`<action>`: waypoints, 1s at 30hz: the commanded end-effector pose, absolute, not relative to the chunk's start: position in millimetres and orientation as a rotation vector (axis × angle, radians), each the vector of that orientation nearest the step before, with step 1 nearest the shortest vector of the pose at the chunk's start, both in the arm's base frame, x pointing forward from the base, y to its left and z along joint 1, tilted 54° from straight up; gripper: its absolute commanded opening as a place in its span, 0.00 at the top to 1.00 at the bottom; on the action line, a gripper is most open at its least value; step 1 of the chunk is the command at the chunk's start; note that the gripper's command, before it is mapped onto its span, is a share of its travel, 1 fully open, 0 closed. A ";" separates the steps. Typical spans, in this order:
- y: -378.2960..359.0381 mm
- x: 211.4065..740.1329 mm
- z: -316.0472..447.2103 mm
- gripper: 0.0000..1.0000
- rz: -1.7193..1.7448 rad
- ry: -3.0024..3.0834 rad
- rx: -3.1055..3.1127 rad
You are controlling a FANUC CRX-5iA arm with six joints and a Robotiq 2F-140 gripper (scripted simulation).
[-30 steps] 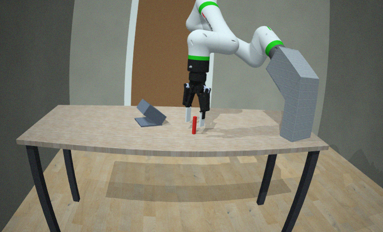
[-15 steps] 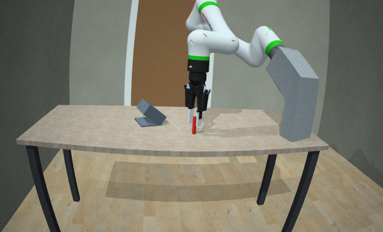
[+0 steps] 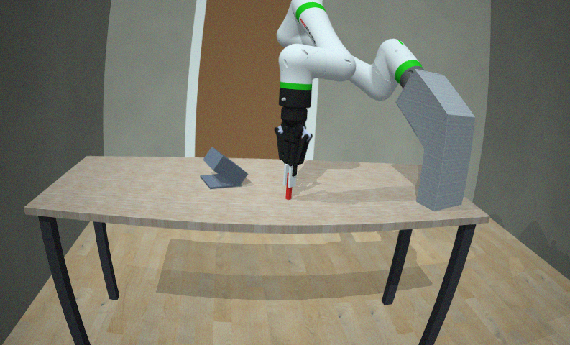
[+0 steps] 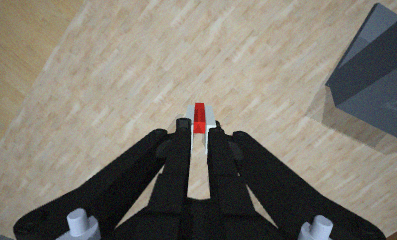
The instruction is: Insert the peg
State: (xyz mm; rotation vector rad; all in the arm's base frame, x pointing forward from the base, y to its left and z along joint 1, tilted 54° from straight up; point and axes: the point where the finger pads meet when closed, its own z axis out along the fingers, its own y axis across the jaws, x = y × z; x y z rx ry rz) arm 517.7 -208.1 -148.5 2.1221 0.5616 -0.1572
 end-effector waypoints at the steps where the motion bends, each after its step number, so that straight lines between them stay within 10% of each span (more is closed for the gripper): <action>1: -207.9 517.8 -148.6 1.00 -0.157 0.562 2.122; 30: -162.8 538.8 -87.3 1.00 -0.030 0.542 2.140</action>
